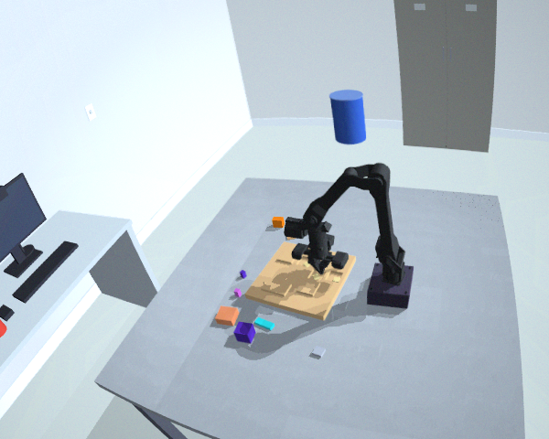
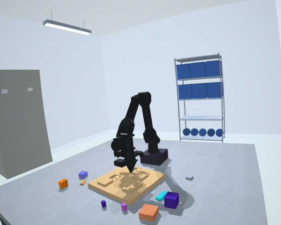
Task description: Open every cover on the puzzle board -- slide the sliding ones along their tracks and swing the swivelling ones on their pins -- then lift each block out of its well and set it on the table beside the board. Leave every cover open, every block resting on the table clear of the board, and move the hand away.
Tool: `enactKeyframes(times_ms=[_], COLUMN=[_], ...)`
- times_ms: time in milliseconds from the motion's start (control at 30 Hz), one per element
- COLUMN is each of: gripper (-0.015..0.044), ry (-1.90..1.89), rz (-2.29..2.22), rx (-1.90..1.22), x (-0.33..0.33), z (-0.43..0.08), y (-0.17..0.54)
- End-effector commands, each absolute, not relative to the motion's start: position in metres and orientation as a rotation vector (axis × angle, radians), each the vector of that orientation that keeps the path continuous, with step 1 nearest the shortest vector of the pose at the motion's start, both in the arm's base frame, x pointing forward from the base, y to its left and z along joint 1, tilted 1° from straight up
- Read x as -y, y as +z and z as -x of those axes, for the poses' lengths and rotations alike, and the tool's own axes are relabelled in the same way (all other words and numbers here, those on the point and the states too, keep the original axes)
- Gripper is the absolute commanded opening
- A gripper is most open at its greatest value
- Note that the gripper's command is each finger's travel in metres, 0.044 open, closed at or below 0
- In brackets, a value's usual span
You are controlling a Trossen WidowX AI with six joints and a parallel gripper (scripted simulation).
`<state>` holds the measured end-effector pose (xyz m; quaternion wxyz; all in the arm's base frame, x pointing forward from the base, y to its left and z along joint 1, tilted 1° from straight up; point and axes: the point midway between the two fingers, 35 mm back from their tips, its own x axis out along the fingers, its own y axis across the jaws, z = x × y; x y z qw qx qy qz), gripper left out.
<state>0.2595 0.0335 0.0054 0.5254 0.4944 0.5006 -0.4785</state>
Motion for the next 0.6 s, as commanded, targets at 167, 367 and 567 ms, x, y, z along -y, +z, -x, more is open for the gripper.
enactKeyframes(times_ms=[167, 367, 567], gripper=[0.0000, 0.0000, 0.0000], ry=[-1.145, -1.145, -1.144], rz=[-1.178, -1.178, -1.178], rx=[-1.200, -1.199, -1.199], x=[-0.028, -0.023, -0.020], z=[-0.268, -0.274, -0.278], y=[0.005, 0.005, 0.006])
